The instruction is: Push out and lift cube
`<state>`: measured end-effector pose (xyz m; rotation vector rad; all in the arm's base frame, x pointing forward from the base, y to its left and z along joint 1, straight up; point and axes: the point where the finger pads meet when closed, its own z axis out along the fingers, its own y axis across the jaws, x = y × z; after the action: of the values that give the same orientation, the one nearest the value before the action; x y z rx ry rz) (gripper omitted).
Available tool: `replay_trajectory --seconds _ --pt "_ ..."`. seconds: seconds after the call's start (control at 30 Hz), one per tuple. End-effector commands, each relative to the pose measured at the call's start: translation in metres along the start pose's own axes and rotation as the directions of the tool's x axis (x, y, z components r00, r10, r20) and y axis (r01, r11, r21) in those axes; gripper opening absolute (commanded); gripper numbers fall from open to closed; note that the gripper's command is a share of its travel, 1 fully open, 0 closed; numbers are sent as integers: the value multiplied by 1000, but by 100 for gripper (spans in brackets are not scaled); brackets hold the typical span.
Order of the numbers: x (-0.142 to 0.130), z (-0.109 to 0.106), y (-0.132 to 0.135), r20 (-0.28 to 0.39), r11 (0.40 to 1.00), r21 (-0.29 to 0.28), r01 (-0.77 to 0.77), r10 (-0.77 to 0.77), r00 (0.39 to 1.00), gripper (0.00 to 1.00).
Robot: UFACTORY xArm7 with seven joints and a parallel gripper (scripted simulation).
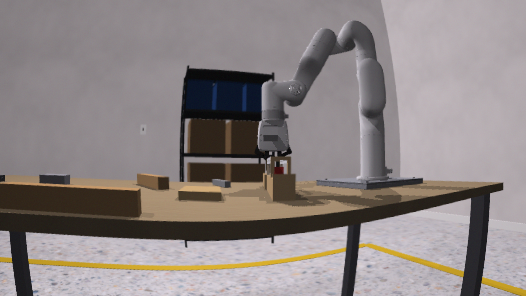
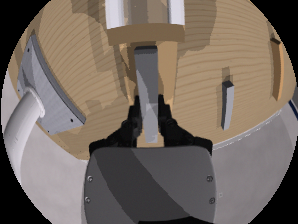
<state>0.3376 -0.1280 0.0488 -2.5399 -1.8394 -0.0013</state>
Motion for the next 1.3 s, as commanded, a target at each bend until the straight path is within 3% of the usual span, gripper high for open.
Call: replay_trajectory --seconds 0.0,0.43,1.27 --pt "0 -1 1 0 1000 -3 0 0 1000 0" --pt "6 -1 2 0 1000 -3 0 0 1000 0" --pt "61 -1 3 0 1000 -3 0 0 1000 0"
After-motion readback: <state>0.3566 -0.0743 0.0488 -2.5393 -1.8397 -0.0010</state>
